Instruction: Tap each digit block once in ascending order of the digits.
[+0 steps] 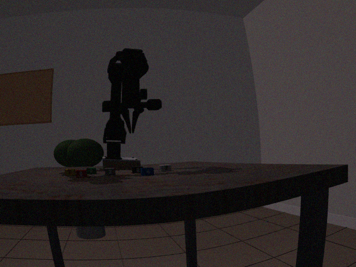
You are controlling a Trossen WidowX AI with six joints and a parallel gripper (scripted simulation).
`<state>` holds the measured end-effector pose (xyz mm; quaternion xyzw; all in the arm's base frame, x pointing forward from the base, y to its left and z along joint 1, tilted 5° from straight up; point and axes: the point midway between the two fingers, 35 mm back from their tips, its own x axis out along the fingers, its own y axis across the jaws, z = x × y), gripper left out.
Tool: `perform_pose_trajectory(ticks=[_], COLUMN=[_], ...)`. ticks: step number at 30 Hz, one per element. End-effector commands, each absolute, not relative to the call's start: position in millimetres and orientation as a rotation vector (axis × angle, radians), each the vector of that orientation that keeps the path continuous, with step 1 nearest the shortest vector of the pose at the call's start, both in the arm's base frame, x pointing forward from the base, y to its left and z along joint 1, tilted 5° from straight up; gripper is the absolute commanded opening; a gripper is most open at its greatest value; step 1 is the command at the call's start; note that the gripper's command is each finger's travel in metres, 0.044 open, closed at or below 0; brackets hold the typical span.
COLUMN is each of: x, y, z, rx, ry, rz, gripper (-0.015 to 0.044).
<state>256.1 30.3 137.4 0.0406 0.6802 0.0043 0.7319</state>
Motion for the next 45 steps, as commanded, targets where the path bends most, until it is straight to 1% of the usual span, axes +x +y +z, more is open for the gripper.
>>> perform_pose_trajectory(ticks=[1, 5, 7, 11, 15, 17, 45], x=[253.5, 241.2, 238.1, 239.5, 244.4, 244.5, 246.8], y=[77.2, 124.5, 132.5, 133.4, 137.8, 138.5, 140.8], z=[141.9, 145.2, 145.8, 136.5, 83.0, 67.1, 35.1], rx=[0.093, 0.101, 0.103, 0.104, 0.105, 0.103, 0.103], ry=[1.492, 1.49, 1.49, 1.494, 1.495, 1.491, 1.49], rz=[0.01, 0.018, 0.019, 0.016, 0.014, 0.019, 0.019], gripper=[0.002, 0.002, 0.002, 0.002, 0.002, 0.002, 0.002])
